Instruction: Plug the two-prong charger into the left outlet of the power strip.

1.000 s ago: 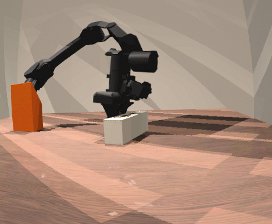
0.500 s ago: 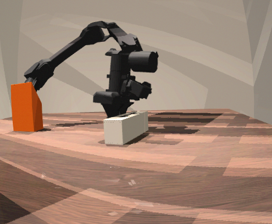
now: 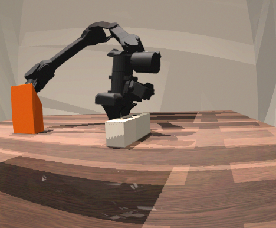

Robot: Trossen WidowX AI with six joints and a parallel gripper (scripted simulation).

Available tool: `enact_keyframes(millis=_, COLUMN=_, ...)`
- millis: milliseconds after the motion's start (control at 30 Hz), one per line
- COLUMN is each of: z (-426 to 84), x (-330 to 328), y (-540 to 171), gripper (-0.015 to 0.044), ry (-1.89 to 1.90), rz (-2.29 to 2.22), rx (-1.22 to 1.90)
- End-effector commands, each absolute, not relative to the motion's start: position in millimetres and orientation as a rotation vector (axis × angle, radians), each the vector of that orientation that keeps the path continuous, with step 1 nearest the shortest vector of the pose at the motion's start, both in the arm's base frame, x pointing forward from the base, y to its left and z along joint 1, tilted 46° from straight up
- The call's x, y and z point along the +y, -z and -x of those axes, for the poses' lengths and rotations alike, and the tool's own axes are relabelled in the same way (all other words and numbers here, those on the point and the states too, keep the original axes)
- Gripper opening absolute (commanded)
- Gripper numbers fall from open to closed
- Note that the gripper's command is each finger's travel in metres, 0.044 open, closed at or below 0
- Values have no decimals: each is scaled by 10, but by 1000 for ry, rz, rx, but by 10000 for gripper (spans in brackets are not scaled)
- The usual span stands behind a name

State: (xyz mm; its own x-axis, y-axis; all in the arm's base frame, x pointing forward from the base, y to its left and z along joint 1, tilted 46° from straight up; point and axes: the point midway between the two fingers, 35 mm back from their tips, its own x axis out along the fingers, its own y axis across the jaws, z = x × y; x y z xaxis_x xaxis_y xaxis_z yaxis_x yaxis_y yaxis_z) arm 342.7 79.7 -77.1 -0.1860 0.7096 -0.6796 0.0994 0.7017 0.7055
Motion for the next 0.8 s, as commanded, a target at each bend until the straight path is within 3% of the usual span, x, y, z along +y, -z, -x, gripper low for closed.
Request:
enact_keyframes(millis=0, z=-3434, x=796, y=769, gripper=315, ry=-625, rz=-656, rx=1691)
enact_keyframes(millis=167, z=-3434, x=796, y=769, gripper=440, ry=-625, rz=-656, rx=1691)
enact_keyframes(millis=767, z=-3394, x=796, y=766, gripper=440, ry=-626, rz=-654, rx=1681)
